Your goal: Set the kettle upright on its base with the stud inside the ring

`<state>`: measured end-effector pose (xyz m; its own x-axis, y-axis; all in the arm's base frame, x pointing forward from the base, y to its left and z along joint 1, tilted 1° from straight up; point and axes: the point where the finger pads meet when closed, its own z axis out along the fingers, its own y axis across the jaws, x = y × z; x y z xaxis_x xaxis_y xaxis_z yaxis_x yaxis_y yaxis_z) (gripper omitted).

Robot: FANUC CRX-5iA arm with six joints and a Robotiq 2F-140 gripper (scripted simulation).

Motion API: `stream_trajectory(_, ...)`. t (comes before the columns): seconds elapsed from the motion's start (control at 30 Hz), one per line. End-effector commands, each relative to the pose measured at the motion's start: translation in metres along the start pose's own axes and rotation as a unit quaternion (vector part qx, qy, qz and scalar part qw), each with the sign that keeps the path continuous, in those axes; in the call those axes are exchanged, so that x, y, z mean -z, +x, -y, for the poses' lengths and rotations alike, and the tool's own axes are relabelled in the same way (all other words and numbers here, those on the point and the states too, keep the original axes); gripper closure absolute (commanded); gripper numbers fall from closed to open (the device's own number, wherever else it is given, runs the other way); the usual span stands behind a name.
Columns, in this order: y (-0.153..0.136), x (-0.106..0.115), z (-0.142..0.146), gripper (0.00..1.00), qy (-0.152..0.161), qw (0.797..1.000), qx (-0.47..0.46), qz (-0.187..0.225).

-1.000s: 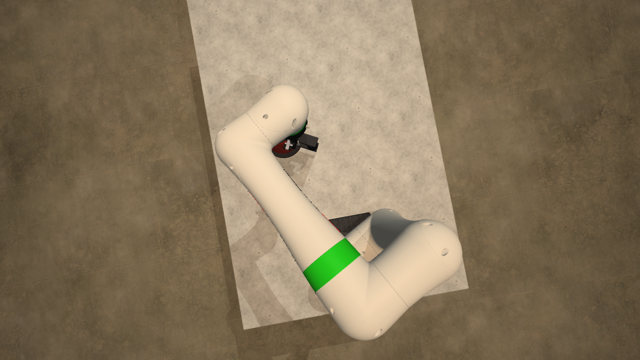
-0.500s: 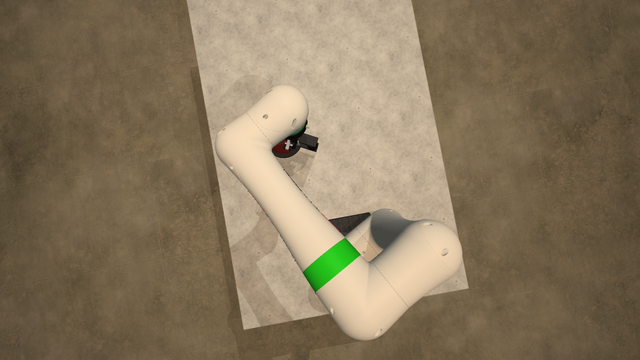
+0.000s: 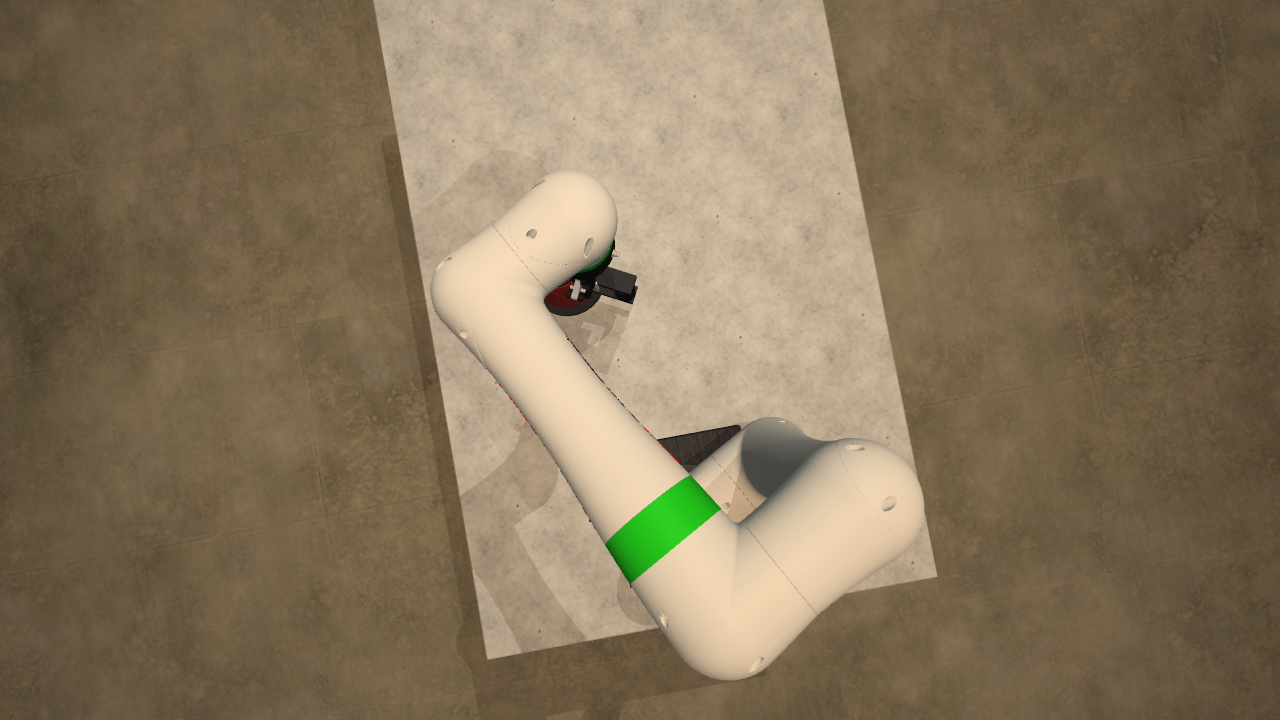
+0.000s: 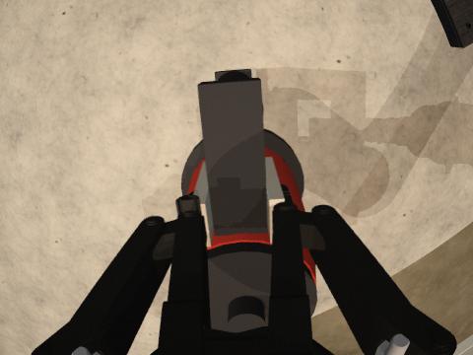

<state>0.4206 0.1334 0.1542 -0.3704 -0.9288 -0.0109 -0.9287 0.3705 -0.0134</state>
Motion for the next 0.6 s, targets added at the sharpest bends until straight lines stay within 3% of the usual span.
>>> stream_trajectory(0.0,-0.0001,0.0001,0.0001,1.00,0.000,1.000,0.000,0.000)
stream_trajectory(0.57,-0.0001,-0.0022,0.0001,1.00,0.000,1.000,0.000,0.000)
